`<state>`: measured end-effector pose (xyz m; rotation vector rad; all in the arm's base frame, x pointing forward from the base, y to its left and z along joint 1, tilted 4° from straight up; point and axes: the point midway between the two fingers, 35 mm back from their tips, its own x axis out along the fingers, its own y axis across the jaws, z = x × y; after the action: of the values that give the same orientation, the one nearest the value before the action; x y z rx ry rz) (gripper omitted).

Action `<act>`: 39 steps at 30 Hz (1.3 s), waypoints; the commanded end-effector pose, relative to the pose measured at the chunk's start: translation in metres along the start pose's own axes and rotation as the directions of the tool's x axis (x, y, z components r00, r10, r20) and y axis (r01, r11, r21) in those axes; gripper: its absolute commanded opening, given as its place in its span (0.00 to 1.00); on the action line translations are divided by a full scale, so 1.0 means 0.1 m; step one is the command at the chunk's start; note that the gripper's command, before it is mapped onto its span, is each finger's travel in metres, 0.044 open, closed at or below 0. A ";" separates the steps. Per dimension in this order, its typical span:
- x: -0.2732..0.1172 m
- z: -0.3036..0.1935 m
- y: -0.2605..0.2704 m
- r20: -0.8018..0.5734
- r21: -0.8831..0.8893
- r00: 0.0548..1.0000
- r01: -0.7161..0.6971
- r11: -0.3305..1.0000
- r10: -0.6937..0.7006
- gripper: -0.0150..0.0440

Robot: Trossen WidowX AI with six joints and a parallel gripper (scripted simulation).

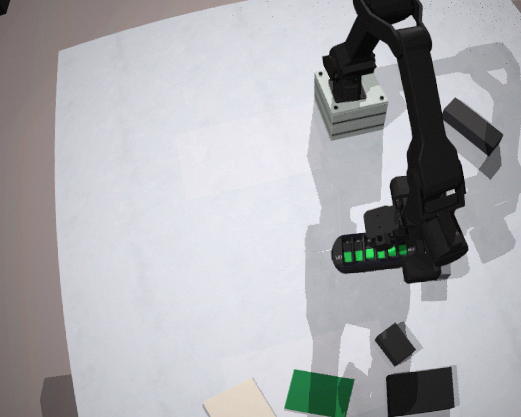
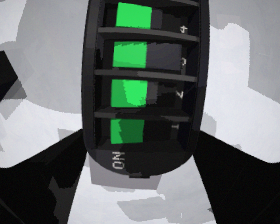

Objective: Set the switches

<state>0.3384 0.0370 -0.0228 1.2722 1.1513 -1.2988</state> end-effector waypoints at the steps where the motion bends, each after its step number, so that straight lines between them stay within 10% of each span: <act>1: 0.06 0.02 -0.03 0.014 0.008 1.000 0.012 1.000 -0.013 0.83; 31: 0.19 -0.04 -0.02 0.005 0.003 1.000 0.006 1.000 -0.006 0.83; 39: 0.20 -0.04 -0.02 0.004 0.001 1.000 0.007 1.000 -0.007 1.00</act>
<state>0.3372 0.0408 -0.0428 1.2674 1.1529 -1.3064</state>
